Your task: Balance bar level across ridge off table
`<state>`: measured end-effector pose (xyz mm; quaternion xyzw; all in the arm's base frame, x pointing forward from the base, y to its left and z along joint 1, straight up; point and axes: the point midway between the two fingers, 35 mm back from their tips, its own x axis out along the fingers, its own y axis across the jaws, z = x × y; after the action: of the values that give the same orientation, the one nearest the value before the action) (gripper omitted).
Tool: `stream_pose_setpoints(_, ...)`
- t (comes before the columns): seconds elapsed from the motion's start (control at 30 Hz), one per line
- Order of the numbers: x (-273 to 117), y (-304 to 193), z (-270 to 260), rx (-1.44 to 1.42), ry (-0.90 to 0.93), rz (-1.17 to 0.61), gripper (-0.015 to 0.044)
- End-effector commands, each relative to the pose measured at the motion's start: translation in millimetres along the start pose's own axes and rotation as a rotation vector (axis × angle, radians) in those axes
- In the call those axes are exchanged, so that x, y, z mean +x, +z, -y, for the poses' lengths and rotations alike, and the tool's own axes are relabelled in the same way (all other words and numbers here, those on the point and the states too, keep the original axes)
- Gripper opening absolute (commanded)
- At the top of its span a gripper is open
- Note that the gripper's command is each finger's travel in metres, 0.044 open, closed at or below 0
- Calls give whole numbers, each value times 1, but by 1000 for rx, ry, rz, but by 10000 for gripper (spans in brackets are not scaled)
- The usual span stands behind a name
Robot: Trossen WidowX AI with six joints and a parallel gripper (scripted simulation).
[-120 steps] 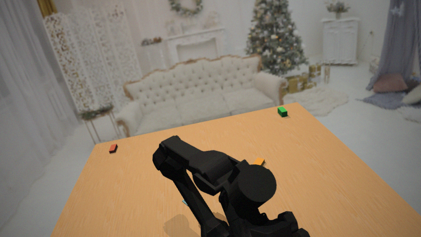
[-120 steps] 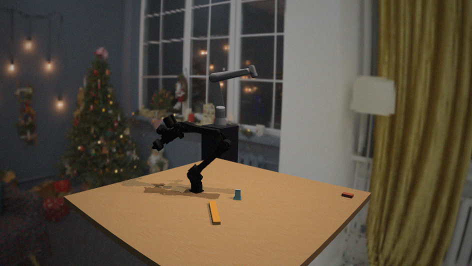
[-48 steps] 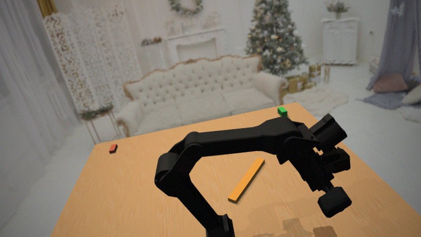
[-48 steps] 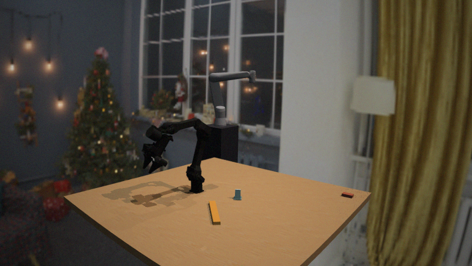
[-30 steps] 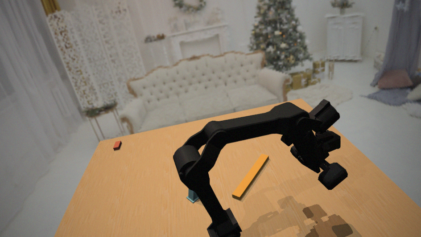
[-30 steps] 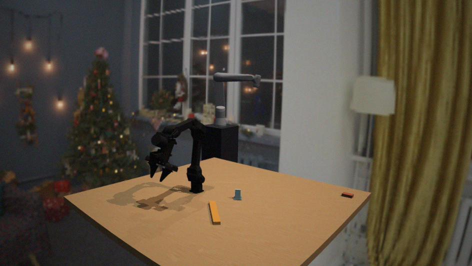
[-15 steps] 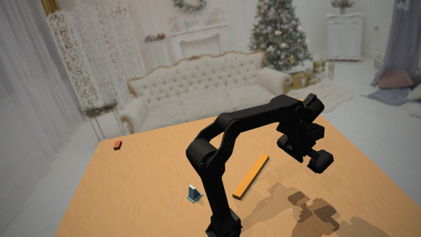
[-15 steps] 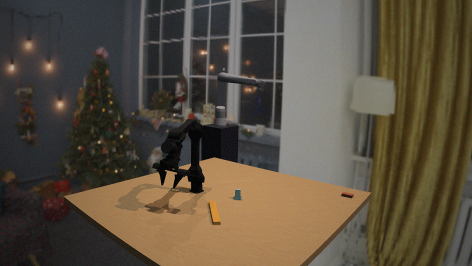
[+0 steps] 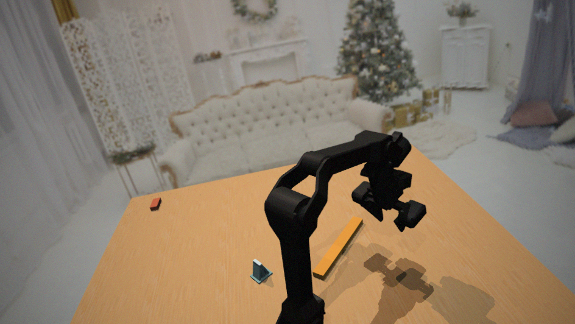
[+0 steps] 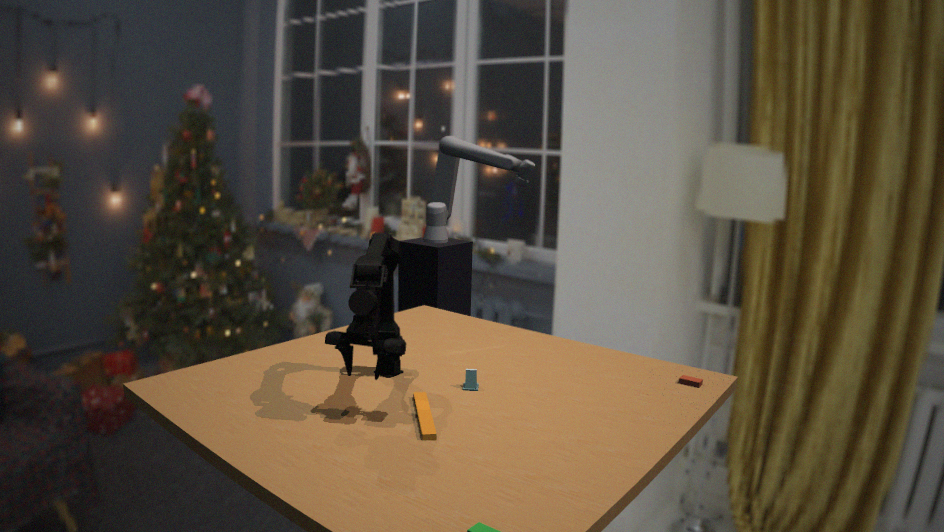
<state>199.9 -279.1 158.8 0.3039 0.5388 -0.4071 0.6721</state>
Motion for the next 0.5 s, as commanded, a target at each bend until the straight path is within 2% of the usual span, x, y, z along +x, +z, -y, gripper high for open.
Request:
stream_pose_setpoints(0.0,3,0,-23,-45,22,-23,315)
stream_pose_setpoints(0.47,18,-15,-99,-214,70,-118,315)
